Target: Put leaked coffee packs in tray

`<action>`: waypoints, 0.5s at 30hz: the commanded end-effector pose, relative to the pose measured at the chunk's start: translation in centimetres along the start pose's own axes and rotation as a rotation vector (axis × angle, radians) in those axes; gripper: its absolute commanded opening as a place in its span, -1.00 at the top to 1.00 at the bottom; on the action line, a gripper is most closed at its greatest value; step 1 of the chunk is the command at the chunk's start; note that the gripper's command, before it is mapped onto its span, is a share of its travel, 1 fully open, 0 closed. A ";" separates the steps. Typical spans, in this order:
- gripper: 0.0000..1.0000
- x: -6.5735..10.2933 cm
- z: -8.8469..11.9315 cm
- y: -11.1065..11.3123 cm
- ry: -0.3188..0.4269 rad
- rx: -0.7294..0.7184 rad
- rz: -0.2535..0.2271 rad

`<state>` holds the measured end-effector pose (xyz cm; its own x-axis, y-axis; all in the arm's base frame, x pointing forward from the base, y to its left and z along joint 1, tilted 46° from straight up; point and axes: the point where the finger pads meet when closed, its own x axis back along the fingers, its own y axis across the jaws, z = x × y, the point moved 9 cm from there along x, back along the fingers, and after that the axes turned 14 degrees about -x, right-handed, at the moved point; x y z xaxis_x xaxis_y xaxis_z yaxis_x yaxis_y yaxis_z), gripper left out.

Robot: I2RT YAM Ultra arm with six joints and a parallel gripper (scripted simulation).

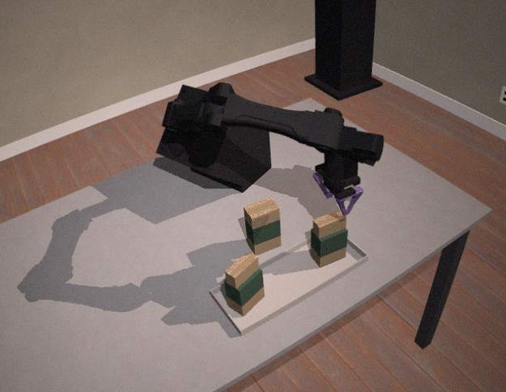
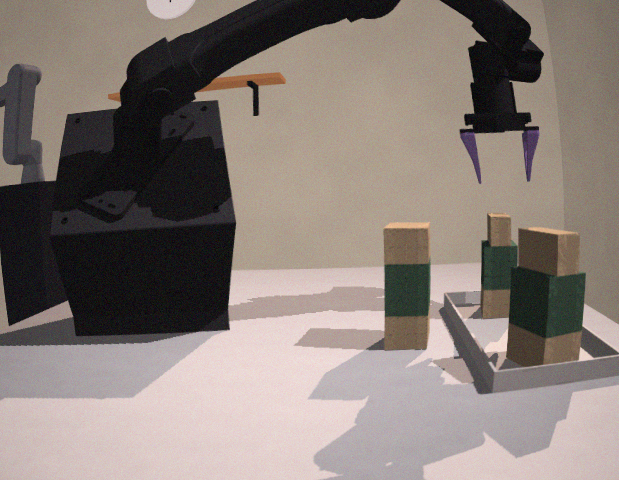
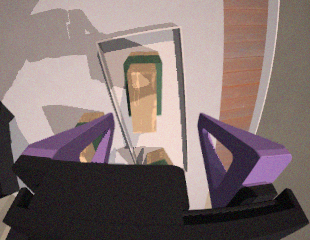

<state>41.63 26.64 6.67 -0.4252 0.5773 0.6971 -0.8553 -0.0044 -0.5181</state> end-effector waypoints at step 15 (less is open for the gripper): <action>-0.59 1.5 0.1 0.6 0.025 0.021 -0.036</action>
<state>41.12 26.31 7.11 -0.3816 0.6091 0.6952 -0.8724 0.0112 -0.4887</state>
